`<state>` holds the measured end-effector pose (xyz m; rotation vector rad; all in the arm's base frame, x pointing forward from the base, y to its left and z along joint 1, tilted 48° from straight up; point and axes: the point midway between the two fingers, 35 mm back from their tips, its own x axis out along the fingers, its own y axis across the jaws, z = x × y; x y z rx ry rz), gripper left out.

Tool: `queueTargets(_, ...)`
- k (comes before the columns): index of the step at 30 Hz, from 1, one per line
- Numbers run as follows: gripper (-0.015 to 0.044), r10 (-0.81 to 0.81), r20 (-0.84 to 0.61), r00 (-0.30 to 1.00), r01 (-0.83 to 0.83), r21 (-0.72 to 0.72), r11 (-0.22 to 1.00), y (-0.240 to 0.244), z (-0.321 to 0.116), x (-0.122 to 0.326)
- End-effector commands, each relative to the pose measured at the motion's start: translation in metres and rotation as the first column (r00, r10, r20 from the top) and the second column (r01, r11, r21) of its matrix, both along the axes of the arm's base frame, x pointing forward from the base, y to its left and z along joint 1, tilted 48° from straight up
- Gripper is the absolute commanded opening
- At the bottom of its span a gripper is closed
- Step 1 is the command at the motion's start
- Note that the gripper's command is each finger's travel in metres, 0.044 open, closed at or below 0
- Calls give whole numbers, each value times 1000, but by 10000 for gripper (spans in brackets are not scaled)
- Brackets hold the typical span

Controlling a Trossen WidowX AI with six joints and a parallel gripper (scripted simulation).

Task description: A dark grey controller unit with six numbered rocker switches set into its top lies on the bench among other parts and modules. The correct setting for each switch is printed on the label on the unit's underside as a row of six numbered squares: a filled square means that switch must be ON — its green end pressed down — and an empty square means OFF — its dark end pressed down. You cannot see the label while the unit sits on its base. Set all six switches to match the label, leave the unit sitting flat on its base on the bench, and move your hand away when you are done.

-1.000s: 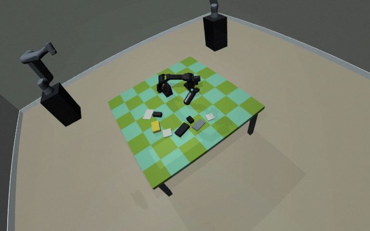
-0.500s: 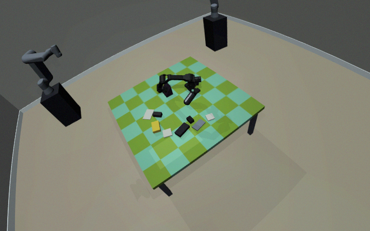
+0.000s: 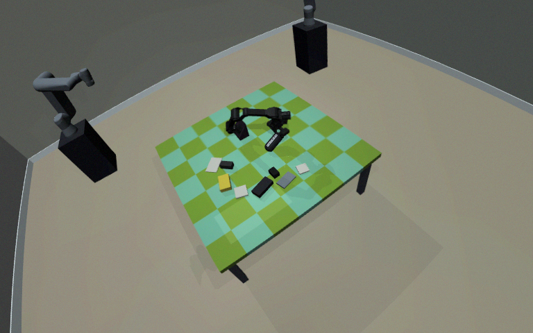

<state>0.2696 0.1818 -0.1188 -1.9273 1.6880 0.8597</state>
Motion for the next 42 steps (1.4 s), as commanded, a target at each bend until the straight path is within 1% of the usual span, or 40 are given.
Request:
queueTargets(1, 338, -4, -9, 1000, 3, -19, 1000, -7, -6, -1)
queueTargets(42, 338, -4, -8, 1000, 4, -19, 1000, -21, -35, -2)
